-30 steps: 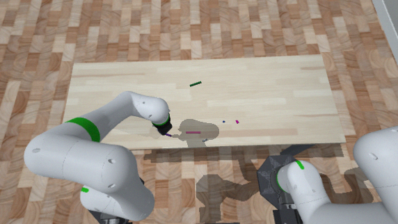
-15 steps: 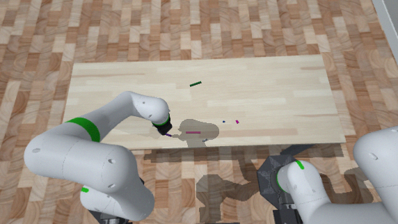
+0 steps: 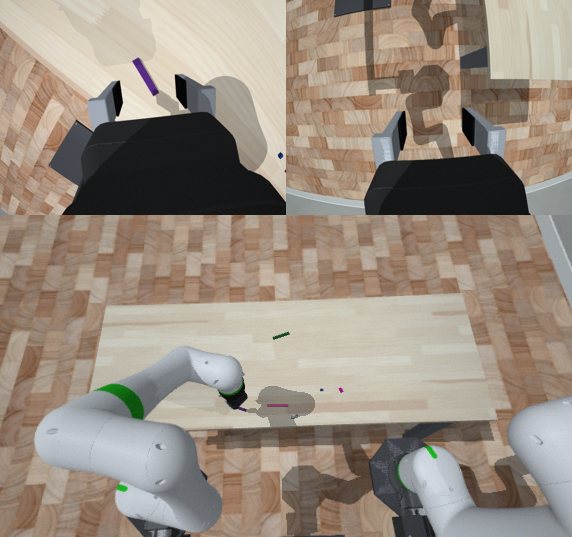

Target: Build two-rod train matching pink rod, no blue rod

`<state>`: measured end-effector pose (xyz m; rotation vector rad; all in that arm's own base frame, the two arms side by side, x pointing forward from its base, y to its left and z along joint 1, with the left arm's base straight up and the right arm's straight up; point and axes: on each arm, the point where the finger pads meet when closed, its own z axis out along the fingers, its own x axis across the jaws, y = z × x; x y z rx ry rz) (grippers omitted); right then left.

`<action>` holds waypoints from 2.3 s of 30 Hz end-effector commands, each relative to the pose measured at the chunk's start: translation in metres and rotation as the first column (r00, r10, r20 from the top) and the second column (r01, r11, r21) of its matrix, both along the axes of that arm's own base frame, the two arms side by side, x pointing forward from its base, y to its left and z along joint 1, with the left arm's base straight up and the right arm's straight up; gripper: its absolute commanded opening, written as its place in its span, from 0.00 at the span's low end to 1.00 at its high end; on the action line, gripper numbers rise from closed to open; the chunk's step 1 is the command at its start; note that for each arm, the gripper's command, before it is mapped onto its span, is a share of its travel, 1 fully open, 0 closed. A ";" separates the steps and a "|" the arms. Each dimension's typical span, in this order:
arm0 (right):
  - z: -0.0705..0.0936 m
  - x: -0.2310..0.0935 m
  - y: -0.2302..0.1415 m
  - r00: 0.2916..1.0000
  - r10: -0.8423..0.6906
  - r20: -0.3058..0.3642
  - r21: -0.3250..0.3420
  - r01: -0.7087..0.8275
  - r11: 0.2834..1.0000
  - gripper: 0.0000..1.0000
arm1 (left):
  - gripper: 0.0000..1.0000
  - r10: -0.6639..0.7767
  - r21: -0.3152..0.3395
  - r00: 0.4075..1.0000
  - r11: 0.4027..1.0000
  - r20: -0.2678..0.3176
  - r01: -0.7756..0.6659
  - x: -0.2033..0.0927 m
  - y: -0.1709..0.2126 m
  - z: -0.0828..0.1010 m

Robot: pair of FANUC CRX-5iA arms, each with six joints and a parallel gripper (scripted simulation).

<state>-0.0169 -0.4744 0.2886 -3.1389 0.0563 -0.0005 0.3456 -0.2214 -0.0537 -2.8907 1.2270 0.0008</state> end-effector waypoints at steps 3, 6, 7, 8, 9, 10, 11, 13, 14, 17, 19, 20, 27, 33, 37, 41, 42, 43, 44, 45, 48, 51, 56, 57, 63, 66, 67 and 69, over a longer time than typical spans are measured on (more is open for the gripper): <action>0.001 0.000 0.000 1.000 0.000 0.000 -0.002 0.000 1.000 1.00 | 1.00 0.000 -0.001 1.000 1.000 0.001 0.000 0.001 0.000 0.001; 0.001 0.000 0.000 1.000 0.000 0.000 -0.002 0.000 1.000 1.00 | 1.00 0.000 -0.001 1.000 1.000 0.001 0.000 0.001 0.000 0.001; 0.001 0.000 0.000 1.000 0.000 0.000 -0.002 0.000 1.000 1.00 | 1.00 0.000 -0.001 1.000 1.000 0.001 0.000 0.001 0.000 0.001; 0.001 0.000 0.000 1.000 0.000 0.000 -0.002 0.000 1.000 1.00 | 1.00 0.000 -0.001 1.000 1.000 0.001 0.000 0.001 0.000 0.001; 0.001 0.000 0.000 1.000 0.000 0.000 -0.002 0.000 1.000 1.00 | 1.00 0.000 -0.001 1.000 1.000 0.001 0.000 0.001 0.000 0.001; 0.001 0.000 0.000 1.000 0.000 0.000 -0.002 0.000 1.000 1.00 | 1.00 0.000 -0.001 1.000 1.000 0.001 0.000 0.001 0.000 0.001; 0.001 0.000 0.000 1.000 0.000 0.000 -0.002 0.000 1.000 1.00 | 1.00 0.000 -0.001 1.000 1.000 0.001 0.000 0.001 0.000 0.001; 0.001 0.000 0.000 1.000 0.000 0.000 -0.002 0.000 1.000 1.00 | 1.00 0.000 -0.001 1.000 1.000 0.001 0.000 0.001 0.000 0.001; 0.001 0.000 0.000 1.000 0.000 0.000 -0.002 0.000 1.000 1.00 | 1.00 0.000 -0.001 1.000 1.000 0.001 0.000 0.001 0.000 0.001; 0.001 0.000 0.000 1.000 0.000 0.000 -0.002 0.000 1.000 1.00 | 1.00 0.000 -0.001 1.000 1.000 0.001 0.000 0.001 0.000 0.001; 0.001 0.000 0.000 1.000 0.000 0.000 -0.002 0.000 1.000 1.00 | 1.00 0.000 -0.001 1.000 1.000 0.001 0.000 0.001 0.000 0.001; 0.001 0.000 0.000 1.000 0.000 0.000 -0.002 0.000 1.000 1.00 | 1.00 0.000 -0.001 1.000 1.000 0.001 0.000 0.001 0.000 0.001; 0.001 0.000 0.000 1.000 0.000 0.000 -0.002 0.000 1.000 1.00 | 1.00 0.000 -0.001 1.000 1.000 0.001 0.000 0.001 0.000 0.001; 0.001 0.000 0.000 1.000 0.000 0.000 -0.002 0.000 1.000 1.00 | 1.00 0.005 -0.001 1.000 1.000 0.001 -0.005 0.001 -0.001 0.001; 0.001 0.000 0.000 1.000 0.000 0.000 -0.002 0.000 1.000 1.00 | 1.00 0.051 -0.001 0.999 0.999 0.001 -0.051 0.007 -0.002 0.002; 0.001 0.000 0.000 1.000 0.000 0.000 -0.002 0.000 1.000 1.00 | 1.00 0.173 -0.001 0.985 0.985 0.001 -0.173 0.023 -0.006 0.006; 0.001 0.000 0.000 1.000 0.000 0.000 -0.002 0.000 1.000 1.00 | 1.00 0.217 -0.001 0.976 0.976 0.001 -0.217 0.029 -0.008 0.008; 0.001 0.000 0.000 1.000 0.000 0.000 -0.002 0.000 1.000 1.00 | 1.00 0.251 -0.001 0.968 0.968 0.001 -0.251 0.033 -0.009 0.009; 0.001 0.000 0.000 1.000 0.000 0.000 -0.002 0.000 1.000 1.00 | 1.00 0.274 -0.002 0.962 0.962 0.002 -0.274 0.036 -0.010 0.010; 0.001 0.000 0.000 1.000 0.000 0.000 -0.002 0.000 1.000 1.00 | 1.00 0.274 -0.002 0.962 0.962 0.002 -0.274 0.036 -0.010 0.010; 0.001 0.000 0.000 1.000 0.000 0.000 -0.002 0.000 1.000 1.00 | 1.00 0.374 -0.002 0.928 0.928 0.001 -0.374 0.049 -0.014 0.013; 0.001 0.000 0.000 1.000 0.000 0.000 -0.002 0.000 1.000 1.00 | 1.00 0.441 -0.002 0.897 0.897 0.001 -0.441 0.057 -0.017 0.015; 0.001 0.000 0.000 1.000 0.000 0.000 -0.002 0.000 1.000 1.00 | 1.00 0.560 -0.002 0.828 0.828 0.001 -0.560 0.073 -0.022 0.018; 0.001 0.000 0.000 1.000 0.000 0.000 -0.002 0.000 1.000 1.00 | 1.00 0.583 -0.002 0.812 0.812 0.001 -0.583 0.077 -0.024 0.019; 0.001 0.000 0.000 1.000 0.000 0.000 -0.002 0.000 1.000 1.00 | 1.00 0.669 -0.002 0.744 0.744 0.001 -0.669 0.089 -0.028 0.022; 0.001 0.000 0.000 1.000 0.000 0.000 -0.002 0.000 1.000 1.00 | 1.00 0.758 -0.003 0.653 0.653 0.001 -0.758 0.103 -0.034 0.025; 0.001 0.000 0.000 1.000 0.000 0.000 -0.002 0.000 1.000 1.00 | 1.00 0.774 -0.003 0.633 0.633 0.001 -0.774 0.106 -0.036 0.025; 0.001 0.000 0.000 1.000 0.000 0.000 -0.002 0.000 1.000 1.00 | 1.00 0.807 -0.003 0.590 0.590 0.001 -0.807 0.111 -0.038 0.026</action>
